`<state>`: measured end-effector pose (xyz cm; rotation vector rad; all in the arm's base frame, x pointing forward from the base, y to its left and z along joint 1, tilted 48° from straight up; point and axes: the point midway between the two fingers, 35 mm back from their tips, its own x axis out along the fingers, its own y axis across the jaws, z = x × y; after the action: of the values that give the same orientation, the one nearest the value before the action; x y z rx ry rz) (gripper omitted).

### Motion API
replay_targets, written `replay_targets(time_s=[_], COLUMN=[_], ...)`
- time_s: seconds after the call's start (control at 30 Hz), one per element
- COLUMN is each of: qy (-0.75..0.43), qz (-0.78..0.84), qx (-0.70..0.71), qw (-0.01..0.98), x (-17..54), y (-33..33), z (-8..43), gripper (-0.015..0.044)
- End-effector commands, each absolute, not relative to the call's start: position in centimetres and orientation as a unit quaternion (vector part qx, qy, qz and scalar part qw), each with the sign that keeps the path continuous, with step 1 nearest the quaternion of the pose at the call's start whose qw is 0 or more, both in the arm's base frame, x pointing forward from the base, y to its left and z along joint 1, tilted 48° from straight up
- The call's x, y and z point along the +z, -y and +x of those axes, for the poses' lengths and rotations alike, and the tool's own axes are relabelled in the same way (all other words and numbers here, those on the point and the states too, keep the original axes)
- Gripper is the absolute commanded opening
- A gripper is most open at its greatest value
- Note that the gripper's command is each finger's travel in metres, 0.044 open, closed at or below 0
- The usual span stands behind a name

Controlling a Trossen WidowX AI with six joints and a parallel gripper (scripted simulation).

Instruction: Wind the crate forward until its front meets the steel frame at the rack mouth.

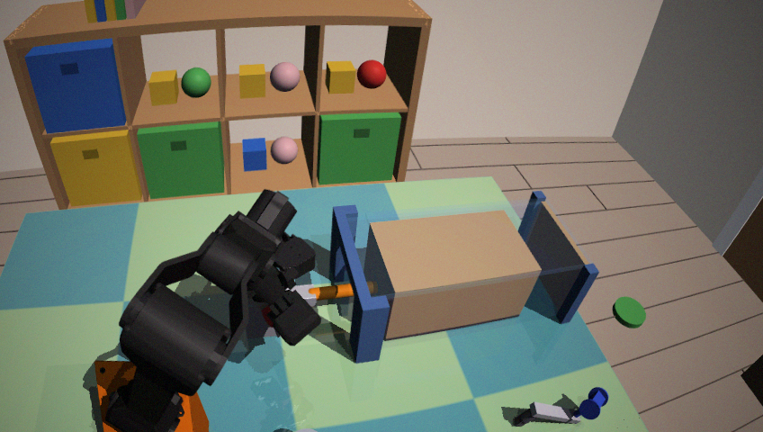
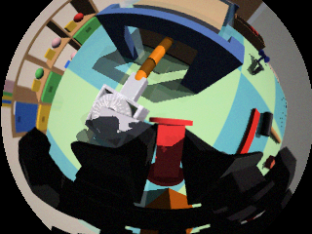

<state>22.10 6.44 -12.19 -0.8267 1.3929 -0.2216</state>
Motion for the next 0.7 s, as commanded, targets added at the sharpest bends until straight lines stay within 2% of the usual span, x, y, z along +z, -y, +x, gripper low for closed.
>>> replay_targets(time_s=[0.0, 0.67], qy=[-0.618, -0.617], qz=[-0.368, -0.368], qx=[-0.105, -0.105], qw=[0.687, 0.687], x=[-12.6, -13.5], y=[-6.3, -6.6], z=[23.1, 25.3], gripper=[0.0, 0.0])
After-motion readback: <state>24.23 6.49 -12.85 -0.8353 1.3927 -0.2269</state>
